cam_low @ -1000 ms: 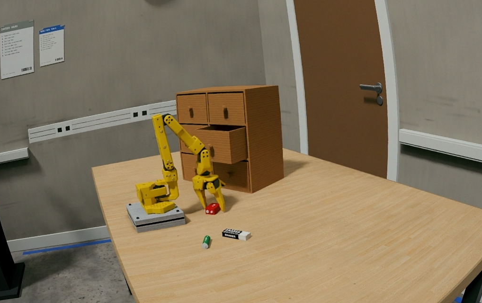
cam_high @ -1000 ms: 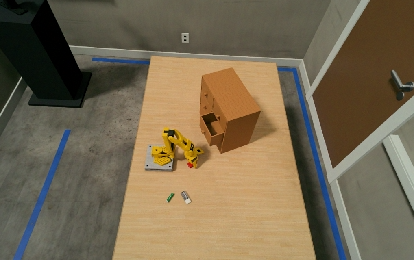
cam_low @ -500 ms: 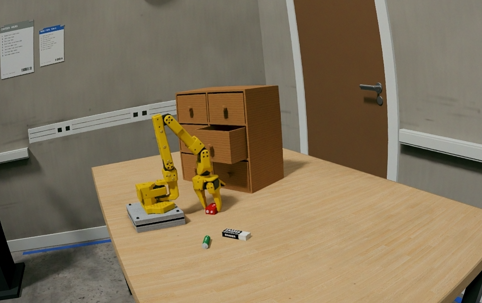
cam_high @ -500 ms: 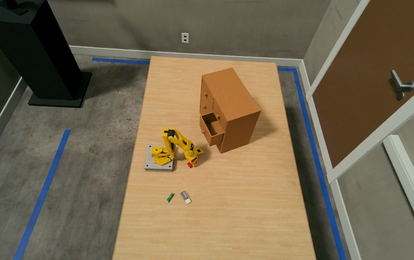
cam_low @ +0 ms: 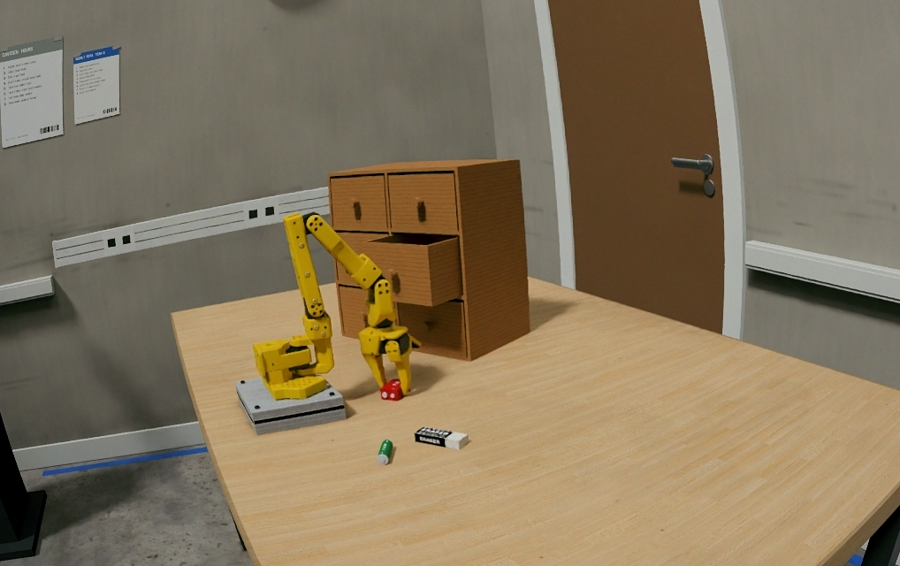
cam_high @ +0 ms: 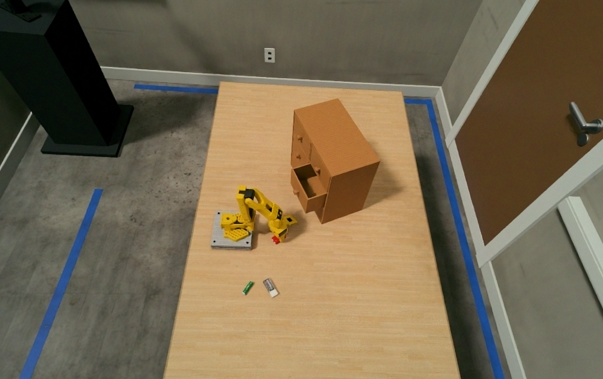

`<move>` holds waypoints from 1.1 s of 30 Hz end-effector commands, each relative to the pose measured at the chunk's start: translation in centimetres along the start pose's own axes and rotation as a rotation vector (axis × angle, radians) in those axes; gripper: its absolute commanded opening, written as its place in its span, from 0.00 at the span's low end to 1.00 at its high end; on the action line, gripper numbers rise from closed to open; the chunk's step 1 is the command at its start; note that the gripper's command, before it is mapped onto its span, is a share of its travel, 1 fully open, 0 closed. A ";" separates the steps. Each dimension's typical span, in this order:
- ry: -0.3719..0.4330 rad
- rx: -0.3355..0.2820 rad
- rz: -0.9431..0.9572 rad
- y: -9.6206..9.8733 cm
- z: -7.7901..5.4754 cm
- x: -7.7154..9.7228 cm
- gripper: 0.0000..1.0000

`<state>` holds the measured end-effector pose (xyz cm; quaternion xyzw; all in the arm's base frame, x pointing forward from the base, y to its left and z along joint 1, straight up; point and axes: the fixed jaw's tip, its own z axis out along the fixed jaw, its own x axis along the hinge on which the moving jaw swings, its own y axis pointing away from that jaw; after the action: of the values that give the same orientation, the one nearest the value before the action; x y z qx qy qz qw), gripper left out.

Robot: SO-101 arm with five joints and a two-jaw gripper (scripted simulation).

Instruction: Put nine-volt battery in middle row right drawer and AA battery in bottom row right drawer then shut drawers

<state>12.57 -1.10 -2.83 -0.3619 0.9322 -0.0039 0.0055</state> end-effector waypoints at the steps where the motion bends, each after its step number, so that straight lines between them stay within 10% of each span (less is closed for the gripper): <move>1: 0.007 -0.011 0.003 0.3 0.2 0.2 0.09; 33: 0.007 -0.011 0.003 0.3 0.2 0.2 0.00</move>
<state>12.57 -1.10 -2.83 -0.3619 0.9322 -0.0039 0.0055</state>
